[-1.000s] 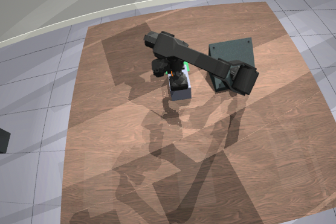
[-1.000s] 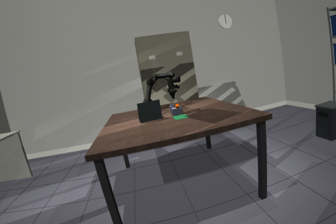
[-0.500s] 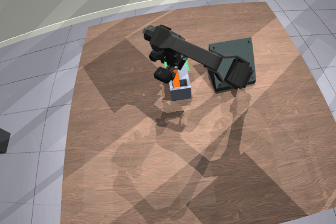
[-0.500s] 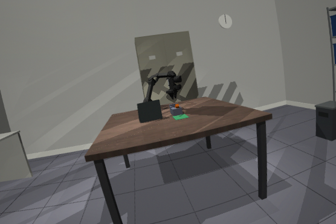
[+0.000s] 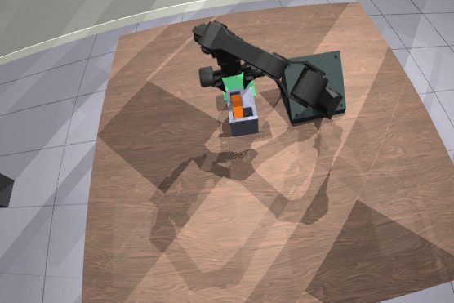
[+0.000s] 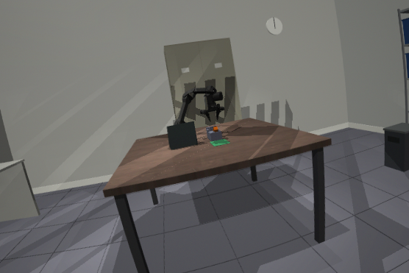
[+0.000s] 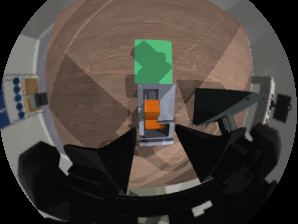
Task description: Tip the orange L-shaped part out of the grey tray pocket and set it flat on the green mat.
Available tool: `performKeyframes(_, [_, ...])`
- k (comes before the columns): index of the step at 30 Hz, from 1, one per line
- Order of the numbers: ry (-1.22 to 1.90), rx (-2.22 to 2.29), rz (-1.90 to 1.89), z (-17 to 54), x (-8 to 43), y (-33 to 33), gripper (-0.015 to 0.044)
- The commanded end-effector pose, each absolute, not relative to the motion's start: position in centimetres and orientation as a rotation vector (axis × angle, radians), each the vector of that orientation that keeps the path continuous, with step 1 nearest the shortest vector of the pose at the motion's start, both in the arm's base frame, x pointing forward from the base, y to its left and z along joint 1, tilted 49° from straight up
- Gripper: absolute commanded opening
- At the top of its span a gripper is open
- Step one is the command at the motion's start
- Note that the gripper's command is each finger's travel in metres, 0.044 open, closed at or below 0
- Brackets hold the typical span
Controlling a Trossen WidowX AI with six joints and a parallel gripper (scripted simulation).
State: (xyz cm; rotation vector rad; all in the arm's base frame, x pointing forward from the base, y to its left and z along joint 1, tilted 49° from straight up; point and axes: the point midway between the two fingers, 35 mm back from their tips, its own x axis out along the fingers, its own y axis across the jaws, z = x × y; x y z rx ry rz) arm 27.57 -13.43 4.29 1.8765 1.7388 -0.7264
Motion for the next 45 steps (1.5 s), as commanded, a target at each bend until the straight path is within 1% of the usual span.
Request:
performKeyframes(1, [1.730, 1.899, -0.776, 4.1, 27.7, -13.7, 0.0280])
performKeyframes(9, [1.730, 1.900, -0.774, 2.2, 27.9, -11.5, 0.0280])
performKeyframes(44, [1.730, 1.901, -0.772, -1.1, 28.1, -7.9, 0.0280])
performKeyframes(45, [1.727, 1.892, -0.769, -0.9, 28.2, -8.3, 0.0254])
